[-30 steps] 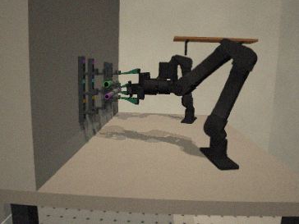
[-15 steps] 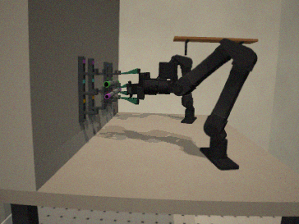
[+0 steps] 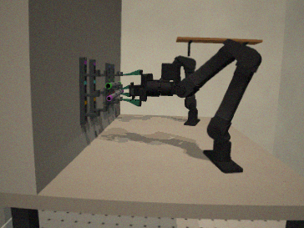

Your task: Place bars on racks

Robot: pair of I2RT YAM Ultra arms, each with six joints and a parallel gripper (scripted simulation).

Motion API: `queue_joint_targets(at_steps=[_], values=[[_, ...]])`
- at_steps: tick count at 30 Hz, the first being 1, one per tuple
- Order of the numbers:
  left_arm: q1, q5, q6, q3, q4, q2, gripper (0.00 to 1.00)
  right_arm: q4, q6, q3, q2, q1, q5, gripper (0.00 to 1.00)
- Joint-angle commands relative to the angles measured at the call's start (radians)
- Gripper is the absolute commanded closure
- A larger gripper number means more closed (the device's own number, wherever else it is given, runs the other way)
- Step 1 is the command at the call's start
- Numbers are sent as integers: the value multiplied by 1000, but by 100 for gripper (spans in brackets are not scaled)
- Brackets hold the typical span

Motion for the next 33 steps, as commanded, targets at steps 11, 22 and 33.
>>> queue_joint_targets(at_steps=[11,22,33], values=[[-9,-6,-1,-10,11,6,0,72,27,-38,-70,16,11,100],[-9,-6,-1,-10,11,6,0,75,27,-69,-99,20,15,100],[-9,-6,-1,-10,11,6,0,70,27,-104,-138,26,21,100]])
